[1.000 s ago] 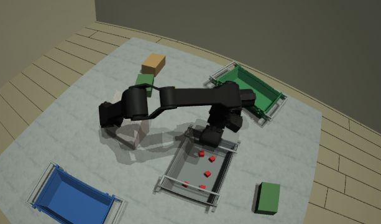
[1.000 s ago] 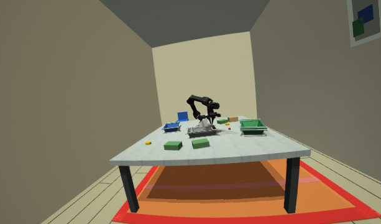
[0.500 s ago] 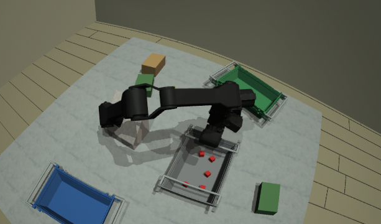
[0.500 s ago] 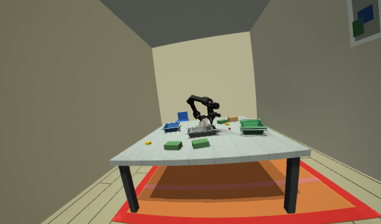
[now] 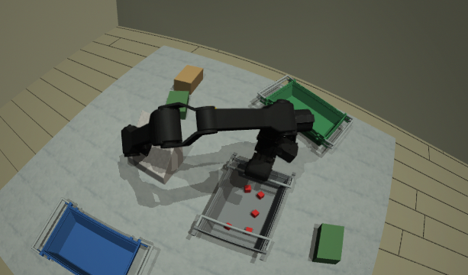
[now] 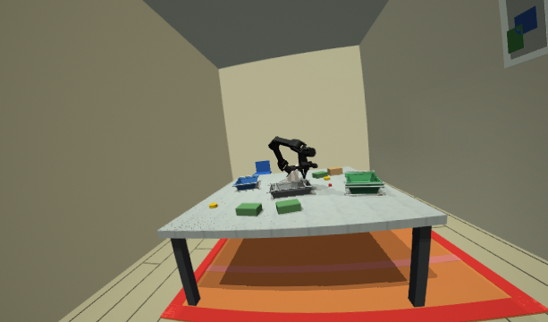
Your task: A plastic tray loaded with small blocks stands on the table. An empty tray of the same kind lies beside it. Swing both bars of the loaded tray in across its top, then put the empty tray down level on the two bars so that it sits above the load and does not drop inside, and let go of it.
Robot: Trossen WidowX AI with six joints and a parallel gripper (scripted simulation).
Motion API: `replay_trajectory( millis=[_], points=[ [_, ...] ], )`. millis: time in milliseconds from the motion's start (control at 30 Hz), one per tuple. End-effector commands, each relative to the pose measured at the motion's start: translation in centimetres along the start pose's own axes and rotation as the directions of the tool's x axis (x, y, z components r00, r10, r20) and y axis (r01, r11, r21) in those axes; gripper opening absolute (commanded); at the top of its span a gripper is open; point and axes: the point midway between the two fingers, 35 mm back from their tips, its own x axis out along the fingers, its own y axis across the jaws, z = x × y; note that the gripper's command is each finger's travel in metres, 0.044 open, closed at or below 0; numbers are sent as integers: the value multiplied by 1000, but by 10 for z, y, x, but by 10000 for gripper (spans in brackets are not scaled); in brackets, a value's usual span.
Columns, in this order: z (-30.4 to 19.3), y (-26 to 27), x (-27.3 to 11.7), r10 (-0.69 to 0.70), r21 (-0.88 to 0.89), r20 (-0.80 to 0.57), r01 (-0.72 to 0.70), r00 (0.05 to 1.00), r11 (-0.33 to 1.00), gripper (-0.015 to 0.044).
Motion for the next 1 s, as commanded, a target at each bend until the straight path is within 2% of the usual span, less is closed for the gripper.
replay_trajectory(
  millis=[0,900,967],
  points=[
    [0,0,0,0,0,0,0,1000,1000,0],
    [0,0,0,0,0,0,0,1000,1000,0],
    [0,0,0,0,0,0,0,1000,1000,53]
  ],
)
